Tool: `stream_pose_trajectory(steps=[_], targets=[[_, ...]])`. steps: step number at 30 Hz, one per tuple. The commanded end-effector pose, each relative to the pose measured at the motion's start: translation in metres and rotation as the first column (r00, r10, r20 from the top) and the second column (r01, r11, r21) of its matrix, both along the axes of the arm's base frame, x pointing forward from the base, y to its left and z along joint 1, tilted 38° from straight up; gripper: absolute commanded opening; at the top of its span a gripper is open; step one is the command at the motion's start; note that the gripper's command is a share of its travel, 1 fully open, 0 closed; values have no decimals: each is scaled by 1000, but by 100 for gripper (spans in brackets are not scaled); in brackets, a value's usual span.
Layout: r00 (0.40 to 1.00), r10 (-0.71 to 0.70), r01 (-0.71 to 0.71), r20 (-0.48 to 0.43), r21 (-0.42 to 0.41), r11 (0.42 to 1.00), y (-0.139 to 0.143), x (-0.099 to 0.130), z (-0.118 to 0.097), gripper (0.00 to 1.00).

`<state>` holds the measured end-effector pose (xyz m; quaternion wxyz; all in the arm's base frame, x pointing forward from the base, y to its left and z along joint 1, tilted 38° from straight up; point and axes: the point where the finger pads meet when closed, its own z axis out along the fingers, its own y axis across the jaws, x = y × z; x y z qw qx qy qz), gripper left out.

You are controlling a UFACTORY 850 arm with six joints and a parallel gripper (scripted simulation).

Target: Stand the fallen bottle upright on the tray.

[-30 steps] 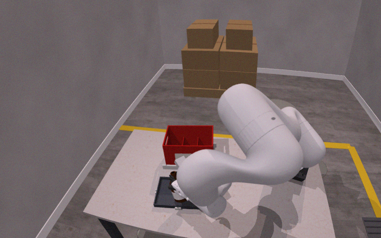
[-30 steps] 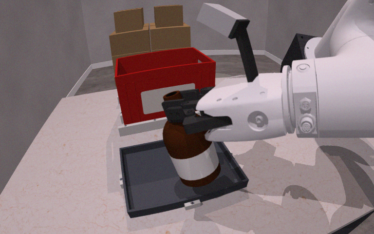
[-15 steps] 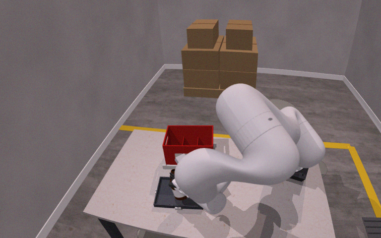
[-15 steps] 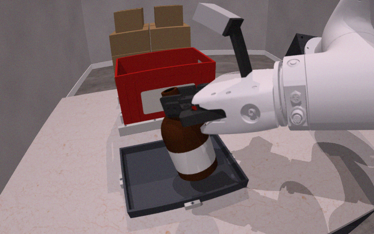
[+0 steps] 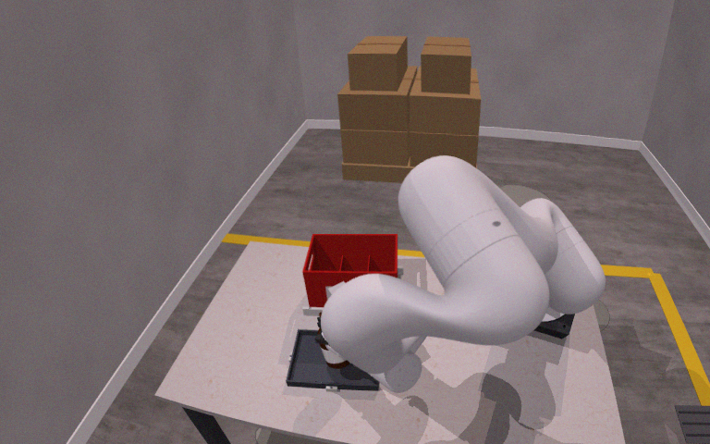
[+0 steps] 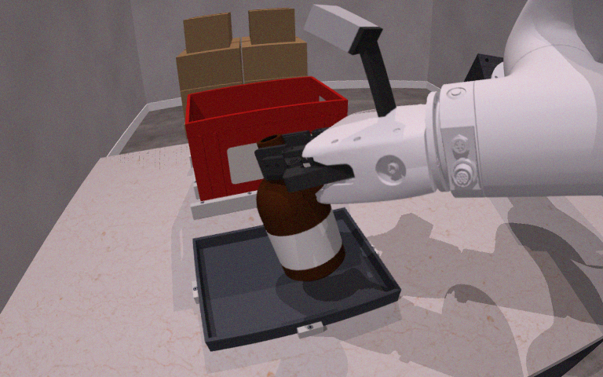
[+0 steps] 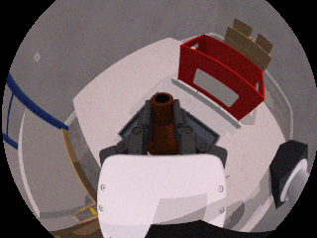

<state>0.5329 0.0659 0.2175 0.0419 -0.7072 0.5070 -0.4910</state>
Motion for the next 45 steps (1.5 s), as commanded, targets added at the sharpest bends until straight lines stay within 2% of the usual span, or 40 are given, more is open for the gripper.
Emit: stream_pose_trajectory(steps=[1, 45], targets=[[1000, 0, 0, 1, 0, 1000, -3, 1, -1, 0], [1000, 0, 0, 1, 0, 1000, -10, 2, -6, 0]])
